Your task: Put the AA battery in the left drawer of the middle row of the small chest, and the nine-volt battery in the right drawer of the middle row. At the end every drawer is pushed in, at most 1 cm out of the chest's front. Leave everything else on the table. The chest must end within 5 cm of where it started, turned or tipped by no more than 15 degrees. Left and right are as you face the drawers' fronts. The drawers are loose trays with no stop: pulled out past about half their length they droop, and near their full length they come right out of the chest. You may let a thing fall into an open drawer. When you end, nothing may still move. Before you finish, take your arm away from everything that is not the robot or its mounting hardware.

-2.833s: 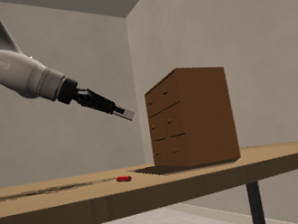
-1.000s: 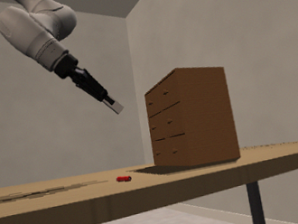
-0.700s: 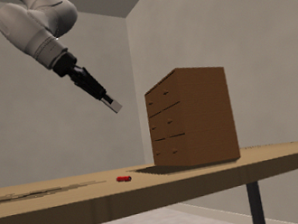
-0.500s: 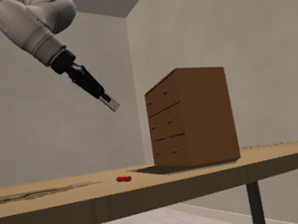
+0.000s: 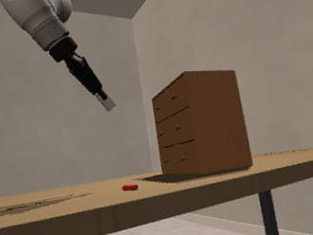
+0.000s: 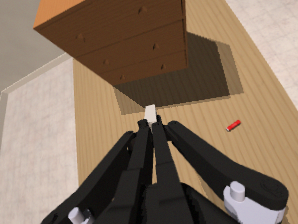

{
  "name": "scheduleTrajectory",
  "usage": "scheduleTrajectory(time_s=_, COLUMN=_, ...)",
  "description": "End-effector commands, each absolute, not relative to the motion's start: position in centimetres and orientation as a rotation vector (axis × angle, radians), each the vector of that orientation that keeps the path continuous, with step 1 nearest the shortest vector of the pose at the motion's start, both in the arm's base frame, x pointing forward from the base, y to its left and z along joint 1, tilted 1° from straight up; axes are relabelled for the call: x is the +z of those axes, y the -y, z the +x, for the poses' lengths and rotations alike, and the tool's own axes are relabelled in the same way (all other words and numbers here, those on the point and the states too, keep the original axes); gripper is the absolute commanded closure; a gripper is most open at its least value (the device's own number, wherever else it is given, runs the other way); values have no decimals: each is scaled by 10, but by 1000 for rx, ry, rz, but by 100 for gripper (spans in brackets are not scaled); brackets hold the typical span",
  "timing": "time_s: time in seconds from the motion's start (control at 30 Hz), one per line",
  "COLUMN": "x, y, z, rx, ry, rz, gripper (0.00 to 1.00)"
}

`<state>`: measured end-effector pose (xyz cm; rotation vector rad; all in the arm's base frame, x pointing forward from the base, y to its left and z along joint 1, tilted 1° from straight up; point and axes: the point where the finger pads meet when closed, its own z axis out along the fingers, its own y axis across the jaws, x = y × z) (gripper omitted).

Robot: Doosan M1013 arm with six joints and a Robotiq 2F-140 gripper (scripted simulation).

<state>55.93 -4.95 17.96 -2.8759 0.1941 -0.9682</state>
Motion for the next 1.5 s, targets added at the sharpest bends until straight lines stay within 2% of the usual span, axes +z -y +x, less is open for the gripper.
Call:
scheduleTrajectory(time_s=0.0, x=190, y=43, z=555, rx=-604, ry=-285, rz=-3059, gripper=100)
scheduleTrajectory(time_s=0.47, x=204, y=40, z=542, rx=-82, ry=-346, rz=-3151, gripper=100)
scheduleTrajectory(time_s=1.47, x=209, y=39, z=537, rx=12, ry=-347, rz=-3145, gripper=100)
